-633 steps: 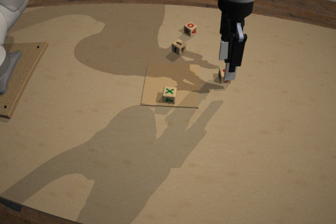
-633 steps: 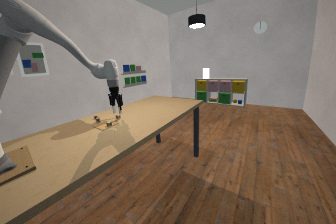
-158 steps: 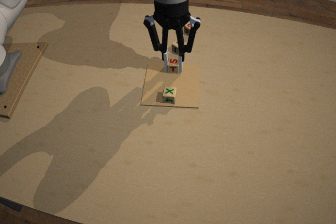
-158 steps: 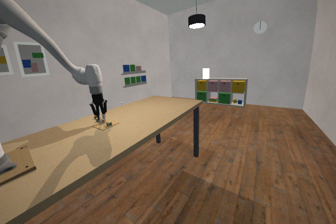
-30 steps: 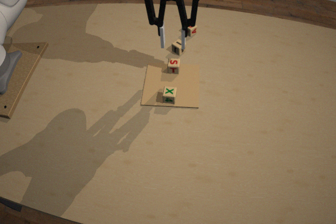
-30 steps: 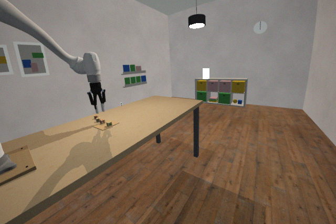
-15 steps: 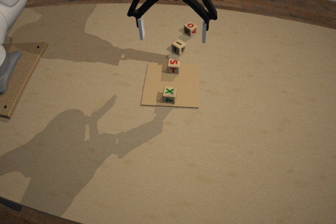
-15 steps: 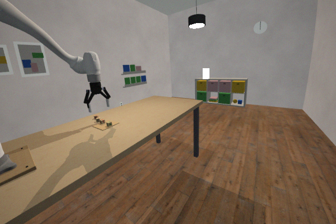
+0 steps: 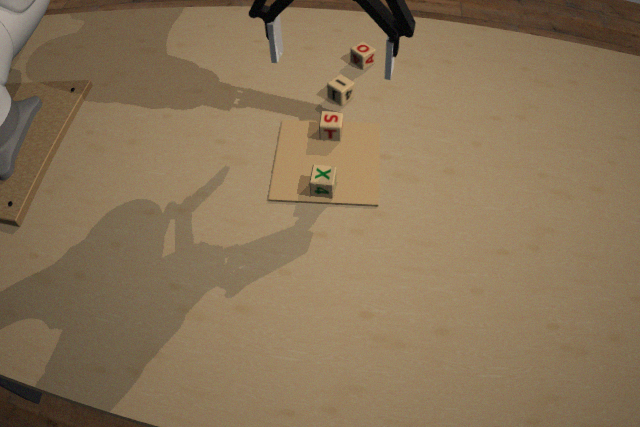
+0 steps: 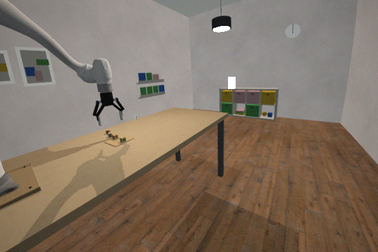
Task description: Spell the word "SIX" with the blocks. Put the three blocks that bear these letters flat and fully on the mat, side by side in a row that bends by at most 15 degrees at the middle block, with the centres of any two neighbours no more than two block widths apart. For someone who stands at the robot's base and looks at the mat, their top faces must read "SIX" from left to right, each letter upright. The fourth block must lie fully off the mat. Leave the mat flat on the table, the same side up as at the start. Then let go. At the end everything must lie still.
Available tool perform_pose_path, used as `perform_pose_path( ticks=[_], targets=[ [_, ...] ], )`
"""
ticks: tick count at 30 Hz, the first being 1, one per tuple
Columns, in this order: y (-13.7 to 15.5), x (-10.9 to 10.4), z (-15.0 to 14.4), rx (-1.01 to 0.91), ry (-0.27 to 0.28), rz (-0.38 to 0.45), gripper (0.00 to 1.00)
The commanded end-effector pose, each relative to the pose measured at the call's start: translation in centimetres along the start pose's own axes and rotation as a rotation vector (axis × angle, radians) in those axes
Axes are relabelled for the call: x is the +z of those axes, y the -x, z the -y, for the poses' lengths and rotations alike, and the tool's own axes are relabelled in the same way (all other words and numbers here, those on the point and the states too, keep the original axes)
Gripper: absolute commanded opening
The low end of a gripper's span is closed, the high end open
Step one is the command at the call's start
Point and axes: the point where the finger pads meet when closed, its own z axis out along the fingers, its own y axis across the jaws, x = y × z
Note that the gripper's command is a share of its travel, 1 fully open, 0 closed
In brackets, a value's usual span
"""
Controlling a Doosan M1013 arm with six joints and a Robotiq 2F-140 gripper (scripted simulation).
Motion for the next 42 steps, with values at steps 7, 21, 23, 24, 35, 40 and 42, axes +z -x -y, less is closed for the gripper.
perform_pose_path(
  ticks=[7,21,23,24,35,40,42],
  targets=[
    [3.9,0.3,-0.2,0.328,0.000,0.000,1.00],
    [5.9,0.5,-0.4,0.503,0.000,0.000,0.40],
    [5.9,0.5,-0.4,0.503,0.000,0.000,0.40],
    [5.9,0.5,-0.4,0.503,0.000,0.000,0.40],
    [5.9,0.5,-0.4,0.503,0.000,0.000,0.40],
    [5.9,0.5,-0.4,0.503,0.000,0.000,0.40],
    [5.9,0.5,-0.4,0.503,0.000,0.000,0.40]
  ],
)
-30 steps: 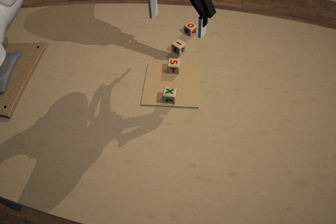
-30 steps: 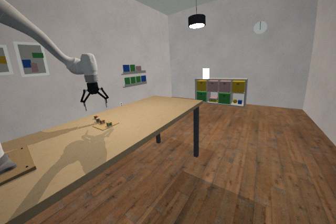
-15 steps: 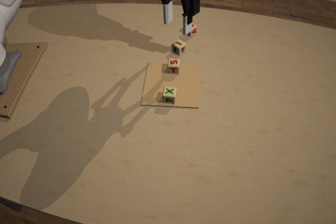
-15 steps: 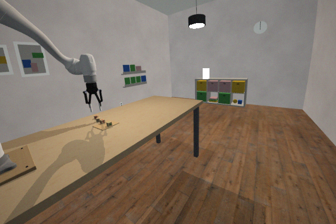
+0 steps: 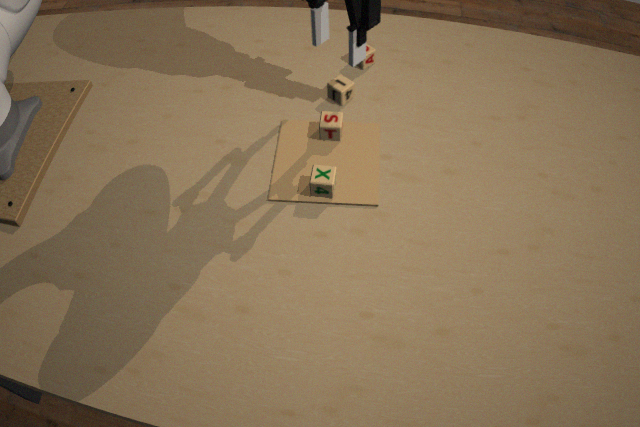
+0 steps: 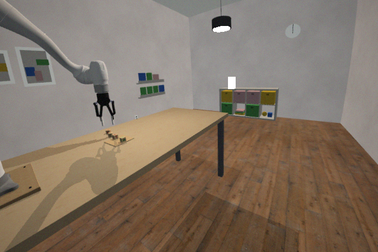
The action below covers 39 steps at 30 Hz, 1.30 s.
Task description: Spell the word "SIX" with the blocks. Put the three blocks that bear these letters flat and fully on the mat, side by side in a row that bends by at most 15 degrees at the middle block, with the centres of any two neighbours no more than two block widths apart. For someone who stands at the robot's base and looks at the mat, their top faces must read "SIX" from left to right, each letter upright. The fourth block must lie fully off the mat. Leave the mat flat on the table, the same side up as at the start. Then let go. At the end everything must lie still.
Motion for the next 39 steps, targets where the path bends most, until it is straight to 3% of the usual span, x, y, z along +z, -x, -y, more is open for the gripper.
perform_pose_path(
  ticks=[1,20,39],
  targets=[
    [0.1,0.0,0.1,0.003,-0.003,0.000,0.40],
    [0.2,0.3,0.1,0.004,-0.003,0.000,0.40],
    [0.2,2.4,0.1,0.004,-0.003,0.000,0.40]
  ],
)
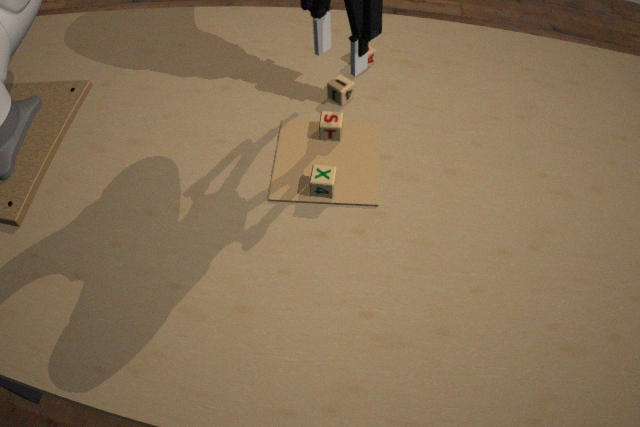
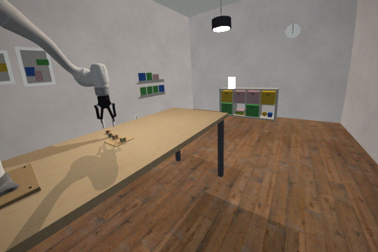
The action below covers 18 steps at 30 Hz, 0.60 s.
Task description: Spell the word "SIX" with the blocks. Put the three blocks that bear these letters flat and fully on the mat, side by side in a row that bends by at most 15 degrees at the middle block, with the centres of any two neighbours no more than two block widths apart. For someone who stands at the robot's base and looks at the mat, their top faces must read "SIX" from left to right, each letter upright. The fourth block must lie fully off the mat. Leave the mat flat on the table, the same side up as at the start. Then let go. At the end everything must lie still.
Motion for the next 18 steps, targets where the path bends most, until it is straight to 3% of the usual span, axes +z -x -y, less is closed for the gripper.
perform_pose_path(
  ticks=[1,18],
  targets=[
    [0.0,0.7,-0.1,0.004,0.000,-0.002,0.40],
    [0.0,2.8,-0.1,0.004,0.000,-0.002,0.40]
  ],
)
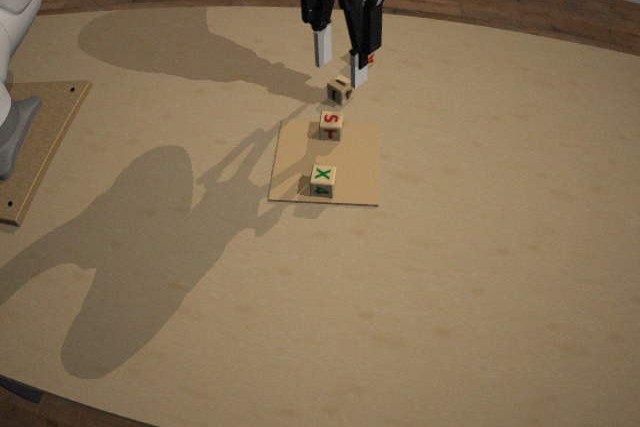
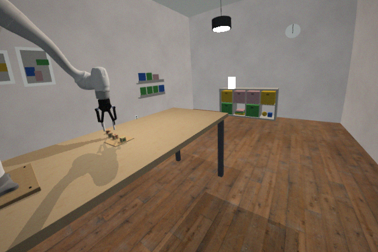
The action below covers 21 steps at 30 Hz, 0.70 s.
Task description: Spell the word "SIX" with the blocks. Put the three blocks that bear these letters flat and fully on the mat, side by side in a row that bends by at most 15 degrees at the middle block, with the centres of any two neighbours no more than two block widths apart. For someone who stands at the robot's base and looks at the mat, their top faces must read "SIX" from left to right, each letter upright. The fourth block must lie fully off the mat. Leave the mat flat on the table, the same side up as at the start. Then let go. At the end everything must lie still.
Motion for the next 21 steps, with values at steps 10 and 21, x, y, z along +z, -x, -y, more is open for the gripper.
perform_pose_path(
  ticks=[10,21],
  targets=[
    [0.00,1.02,-0.10,0.004,0.000,-0.001,0.40],
    [0.01,1.06,-0.10,0.004,0.000,-0.001,0.40]
  ],
)
